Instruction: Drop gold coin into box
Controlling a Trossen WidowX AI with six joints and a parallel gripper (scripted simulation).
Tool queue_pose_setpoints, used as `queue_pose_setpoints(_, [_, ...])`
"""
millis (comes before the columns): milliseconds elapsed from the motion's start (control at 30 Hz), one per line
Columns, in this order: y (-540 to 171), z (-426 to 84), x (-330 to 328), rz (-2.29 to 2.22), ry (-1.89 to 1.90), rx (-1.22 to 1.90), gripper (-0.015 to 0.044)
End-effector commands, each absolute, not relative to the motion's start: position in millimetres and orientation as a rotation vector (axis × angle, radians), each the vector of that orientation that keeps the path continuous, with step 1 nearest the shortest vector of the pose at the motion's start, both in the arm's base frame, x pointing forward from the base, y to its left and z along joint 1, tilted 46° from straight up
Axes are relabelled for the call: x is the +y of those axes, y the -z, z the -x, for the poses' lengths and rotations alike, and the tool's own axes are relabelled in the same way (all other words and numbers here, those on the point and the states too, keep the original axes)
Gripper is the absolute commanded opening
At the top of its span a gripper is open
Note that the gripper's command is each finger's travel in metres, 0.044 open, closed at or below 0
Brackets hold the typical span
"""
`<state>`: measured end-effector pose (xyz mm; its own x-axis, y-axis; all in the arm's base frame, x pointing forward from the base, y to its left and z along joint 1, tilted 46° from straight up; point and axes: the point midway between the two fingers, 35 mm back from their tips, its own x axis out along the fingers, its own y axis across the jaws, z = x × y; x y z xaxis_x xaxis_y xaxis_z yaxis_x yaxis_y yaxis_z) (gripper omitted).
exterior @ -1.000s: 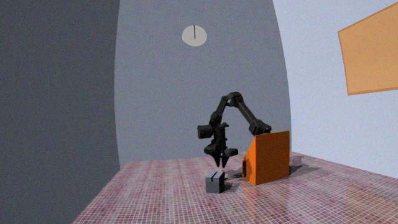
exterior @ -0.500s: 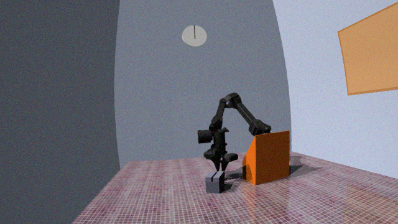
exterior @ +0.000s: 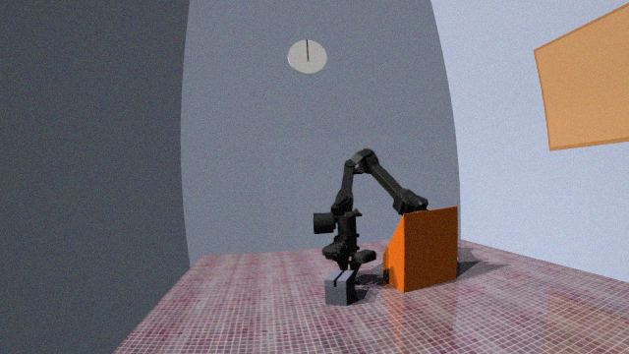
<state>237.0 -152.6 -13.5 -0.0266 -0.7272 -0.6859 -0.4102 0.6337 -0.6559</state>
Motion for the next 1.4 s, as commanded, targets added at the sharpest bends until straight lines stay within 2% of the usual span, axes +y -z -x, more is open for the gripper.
queue_pose_setpoints(0, [19,-235,-158,0.951,0.322,1.652,0.0161])
queue_pose_setpoints(233, [24,-234,-164,0.953,0.324,1.653,0.0161])
queue_pose_setpoints(433, [24,-234,-164,0.953,0.324,1.653,0.0003])
queue_pose_setpoints(1367, [2,-241,-136,0.936,0.318,1.645,0.0000])
